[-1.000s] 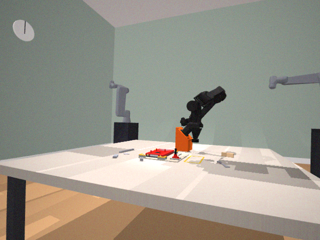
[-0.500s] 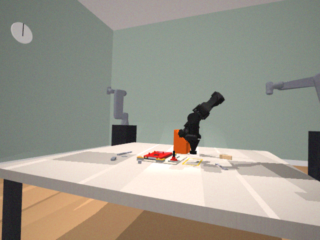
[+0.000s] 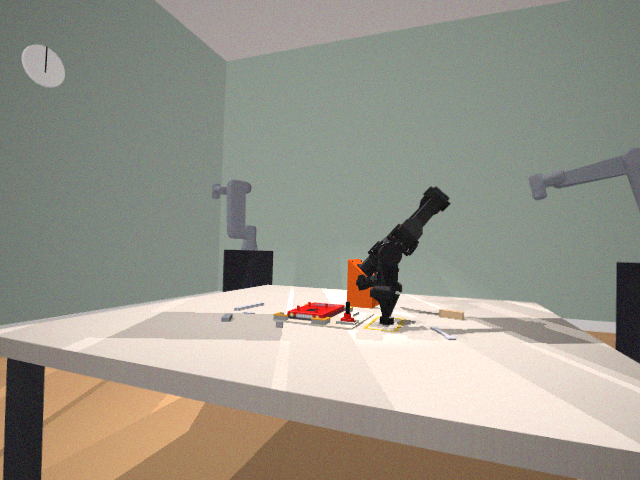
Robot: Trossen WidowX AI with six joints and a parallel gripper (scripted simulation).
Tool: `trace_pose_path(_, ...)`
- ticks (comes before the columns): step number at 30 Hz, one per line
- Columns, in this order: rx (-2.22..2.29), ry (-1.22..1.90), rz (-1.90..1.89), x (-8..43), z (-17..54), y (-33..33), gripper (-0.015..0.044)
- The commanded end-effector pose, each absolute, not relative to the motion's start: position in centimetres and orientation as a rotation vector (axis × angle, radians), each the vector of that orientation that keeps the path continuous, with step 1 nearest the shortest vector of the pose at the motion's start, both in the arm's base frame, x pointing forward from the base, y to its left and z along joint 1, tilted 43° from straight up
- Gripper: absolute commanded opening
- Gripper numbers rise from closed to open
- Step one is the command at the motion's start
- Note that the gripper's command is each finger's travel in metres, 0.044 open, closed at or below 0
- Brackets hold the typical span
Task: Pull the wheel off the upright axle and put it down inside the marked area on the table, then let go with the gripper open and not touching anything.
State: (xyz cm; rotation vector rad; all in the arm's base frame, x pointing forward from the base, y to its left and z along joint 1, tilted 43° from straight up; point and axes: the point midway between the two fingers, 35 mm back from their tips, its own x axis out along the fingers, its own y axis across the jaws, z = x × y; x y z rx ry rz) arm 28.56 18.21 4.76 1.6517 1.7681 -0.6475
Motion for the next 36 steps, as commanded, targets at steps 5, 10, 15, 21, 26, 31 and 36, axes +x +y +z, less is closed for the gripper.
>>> trace_pose_path(5, 1.65, 1.769, -0.646, 28.6, 4.8, 18.2, 0.0262)
trace_pose_path(10, 1.65, 1.764, -0.651, 28.8, 6.4, 16.6, 0.03)
trace_pose_path(15, 1.654, 1.76, -0.655, 28.7, 9.1, 14.1, 0.03)
trace_pose_path(21, 1.651, 1.75, -0.67, 26.4, 8.7, 11.4, 0.0431)
trace_pose_path(26, 1.649, 1.758, -0.666, 22.3, 9.2, 8.1, 0.044)
trace_pose_path(31, 1.651, 1.762, -0.662, 21.1, 9.3, 7.4, 0.044)
trace_pose_path(36, 1.651, 1.762, -0.662, 21.1, 9.3, 7.4, 0.044)
